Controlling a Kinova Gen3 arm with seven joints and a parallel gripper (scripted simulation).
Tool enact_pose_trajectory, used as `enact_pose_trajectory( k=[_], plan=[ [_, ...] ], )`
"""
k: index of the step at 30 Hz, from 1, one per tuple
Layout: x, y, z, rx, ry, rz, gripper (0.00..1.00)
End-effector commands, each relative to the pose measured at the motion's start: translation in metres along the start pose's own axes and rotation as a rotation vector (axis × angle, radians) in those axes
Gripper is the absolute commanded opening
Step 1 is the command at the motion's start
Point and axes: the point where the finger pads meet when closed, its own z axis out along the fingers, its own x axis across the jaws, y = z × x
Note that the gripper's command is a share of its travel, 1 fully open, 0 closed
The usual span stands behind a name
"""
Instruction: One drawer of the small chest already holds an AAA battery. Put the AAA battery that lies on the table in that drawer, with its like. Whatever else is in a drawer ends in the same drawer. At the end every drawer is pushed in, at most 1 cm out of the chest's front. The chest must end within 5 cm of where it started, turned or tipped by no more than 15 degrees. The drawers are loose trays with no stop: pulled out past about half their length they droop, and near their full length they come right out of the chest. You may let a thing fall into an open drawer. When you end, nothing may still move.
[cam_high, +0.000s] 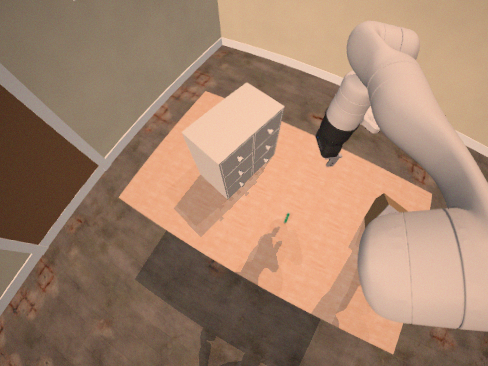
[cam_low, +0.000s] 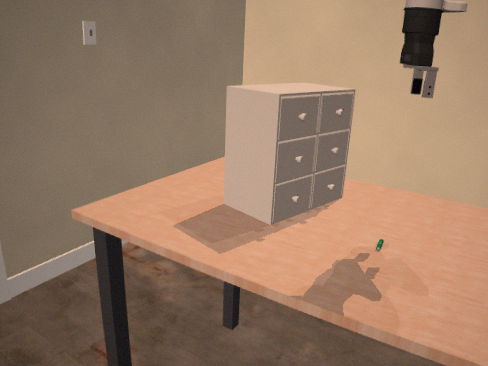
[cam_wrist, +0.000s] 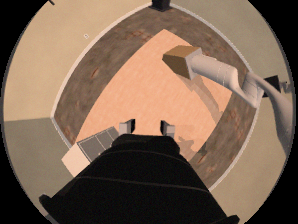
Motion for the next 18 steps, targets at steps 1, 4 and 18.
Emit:
enact_pose_trajectory(
  k=[1,4,18],
  plan=[
    [-0.001,0.002,0.008,0.007,0.011,0.062,1.00],
    [-0.003,0.004,0.013,0.007,0.010,0.154,1.00],
    [-0.010,0.010,0.033,0.009,0.009,0.492,1.00]
  ],
)
